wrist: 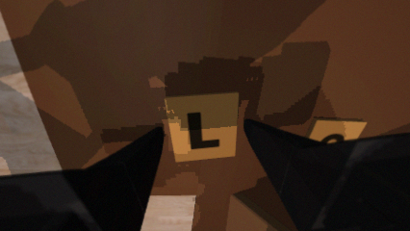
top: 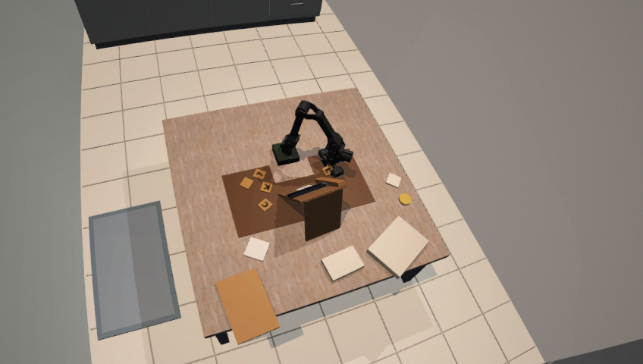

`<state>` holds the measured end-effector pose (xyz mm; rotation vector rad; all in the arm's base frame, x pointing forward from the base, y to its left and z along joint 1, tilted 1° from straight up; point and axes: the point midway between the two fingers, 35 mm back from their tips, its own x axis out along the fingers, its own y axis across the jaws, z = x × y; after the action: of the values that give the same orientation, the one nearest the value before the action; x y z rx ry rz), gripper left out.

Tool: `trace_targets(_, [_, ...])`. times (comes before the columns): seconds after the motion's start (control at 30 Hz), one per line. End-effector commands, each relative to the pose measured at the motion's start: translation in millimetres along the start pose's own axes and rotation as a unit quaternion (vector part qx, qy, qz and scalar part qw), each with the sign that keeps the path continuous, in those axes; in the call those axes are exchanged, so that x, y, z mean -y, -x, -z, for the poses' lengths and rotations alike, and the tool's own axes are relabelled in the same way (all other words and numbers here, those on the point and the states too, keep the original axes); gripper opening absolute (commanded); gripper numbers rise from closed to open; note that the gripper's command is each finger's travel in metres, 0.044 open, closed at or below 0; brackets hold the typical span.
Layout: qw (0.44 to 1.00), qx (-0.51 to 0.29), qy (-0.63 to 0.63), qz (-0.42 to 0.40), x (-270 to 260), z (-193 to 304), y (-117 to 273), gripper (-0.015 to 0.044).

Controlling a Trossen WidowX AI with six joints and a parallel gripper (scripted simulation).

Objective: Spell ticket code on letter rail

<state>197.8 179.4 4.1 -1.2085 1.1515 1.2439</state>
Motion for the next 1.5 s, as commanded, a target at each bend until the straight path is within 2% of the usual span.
trace_targets(0.0, [1.0, -0.002, -0.003, 0.0, -0.3, 1.0, -1.0, 0.0314])
trace_targets(0.4, [1.0, -0.002, -0.003, 0.0, -0.1, 0.9, -1.0, 0.0234])
trace_targets(0.7, [1.0, -0.002, -0.003, 0.0, -1.5, 0.6, 5.0, 0.0])
trace_targets(1.47, [1.0, -0.002, -0.003, 0.0, -4.3, 0.5, 14.5, 0.0])
